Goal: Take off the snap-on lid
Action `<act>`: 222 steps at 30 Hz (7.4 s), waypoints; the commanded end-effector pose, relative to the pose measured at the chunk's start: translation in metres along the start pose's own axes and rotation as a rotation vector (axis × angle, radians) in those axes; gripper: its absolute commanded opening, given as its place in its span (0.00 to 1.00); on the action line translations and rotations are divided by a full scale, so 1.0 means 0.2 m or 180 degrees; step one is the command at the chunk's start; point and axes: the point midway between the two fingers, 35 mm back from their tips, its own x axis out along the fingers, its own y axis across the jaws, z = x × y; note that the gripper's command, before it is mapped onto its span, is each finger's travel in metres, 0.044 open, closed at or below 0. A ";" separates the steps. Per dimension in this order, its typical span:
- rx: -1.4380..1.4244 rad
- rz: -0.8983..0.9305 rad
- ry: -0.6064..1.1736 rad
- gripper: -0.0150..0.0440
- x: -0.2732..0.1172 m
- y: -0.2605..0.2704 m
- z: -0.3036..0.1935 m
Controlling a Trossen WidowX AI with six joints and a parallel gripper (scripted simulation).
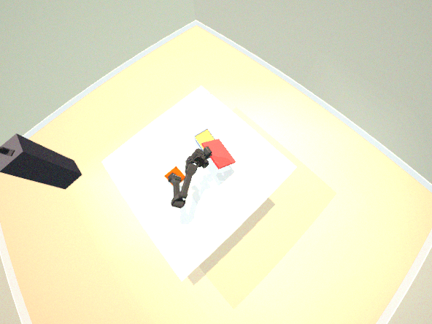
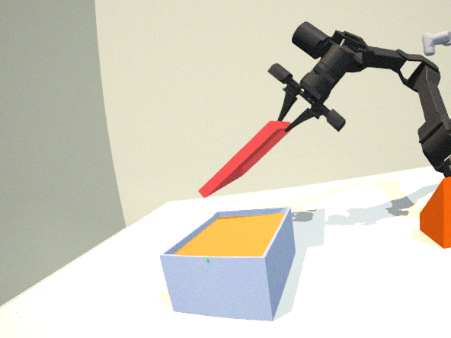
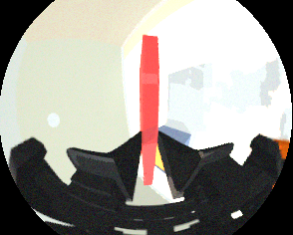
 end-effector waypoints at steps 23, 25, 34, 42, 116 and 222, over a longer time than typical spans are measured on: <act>0.0000 0.0022 0.0017 0.25 -0.02 -0.01 0.26; 0.0000 0.0023 0.0017 0.25 -0.02 -0.01 0.28; -0.0001 0.0023 0.0015 0.25 -0.03 -0.01 0.37; -0.0002 0.0024 0.0014 0.25 -0.03 -0.02 0.45; -0.0006 0.0040 -0.0005 0.25 0.03 -0.15 0.81; -0.0020 0.0048 -0.0022 0.25 0.31 -0.47 0.81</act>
